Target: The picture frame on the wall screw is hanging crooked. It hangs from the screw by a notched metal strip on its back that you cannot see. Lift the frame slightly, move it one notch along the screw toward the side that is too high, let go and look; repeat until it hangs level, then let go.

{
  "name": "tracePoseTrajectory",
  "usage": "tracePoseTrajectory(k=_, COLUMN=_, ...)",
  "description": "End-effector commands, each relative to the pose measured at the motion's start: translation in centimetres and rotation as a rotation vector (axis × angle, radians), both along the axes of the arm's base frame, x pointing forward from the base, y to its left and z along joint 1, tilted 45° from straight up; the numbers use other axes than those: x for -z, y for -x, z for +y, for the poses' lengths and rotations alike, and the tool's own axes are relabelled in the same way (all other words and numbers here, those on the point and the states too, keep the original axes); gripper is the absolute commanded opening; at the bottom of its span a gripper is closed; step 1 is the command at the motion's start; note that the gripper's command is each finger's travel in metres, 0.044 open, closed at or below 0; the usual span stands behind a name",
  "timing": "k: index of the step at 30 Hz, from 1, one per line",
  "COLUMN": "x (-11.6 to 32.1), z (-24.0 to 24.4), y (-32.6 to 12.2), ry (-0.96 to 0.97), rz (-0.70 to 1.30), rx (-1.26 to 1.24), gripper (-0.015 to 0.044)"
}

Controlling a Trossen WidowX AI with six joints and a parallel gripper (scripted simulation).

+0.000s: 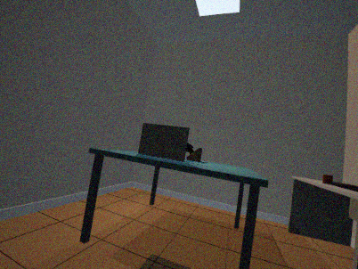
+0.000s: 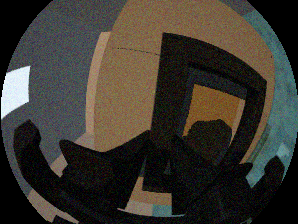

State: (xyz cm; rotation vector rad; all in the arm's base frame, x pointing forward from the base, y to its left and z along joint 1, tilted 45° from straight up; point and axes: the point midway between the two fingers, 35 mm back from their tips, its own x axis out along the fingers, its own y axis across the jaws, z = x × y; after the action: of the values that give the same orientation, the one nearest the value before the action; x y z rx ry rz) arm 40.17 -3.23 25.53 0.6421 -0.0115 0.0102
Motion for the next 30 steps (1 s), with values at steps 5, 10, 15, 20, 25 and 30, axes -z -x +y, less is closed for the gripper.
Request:
tracePoseTrajectory(k=5, x=-0.09, z=-0.01, y=-0.02, ry=-0.003, rz=-0.008, rx=-0.009, gripper=0.0000)
tracePoseTrajectory(k=10, x=0.02, z=-0.14, y=-0.03, ry=-0.003, rz=-0.008, rx=-0.009, gripper=0.0000)
tracePoseTrajectory(k=15, x=0.13, z=-0.26, y=-0.03, ry=-0.003, rz=-0.008, rx=-0.009, gripper=0.0000)
tracePoseTrajectory(k=20, x=0.22, z=-0.36, y=-0.04, ry=-0.001, rz=-0.006, rx=-0.006, gripper=0.0000)
tracePoseTrajectory(k=25, x=0.23, z=-0.37, y=-0.04, ry=0.001, rz=-0.004, rx=-0.003, gripper=0.0000)
tracePoseTrajectory(k=30, x=0.26, z=-0.40, y=-0.04, ry=-0.003, rz=-0.004, rx=-0.004, gripper=0.0000)
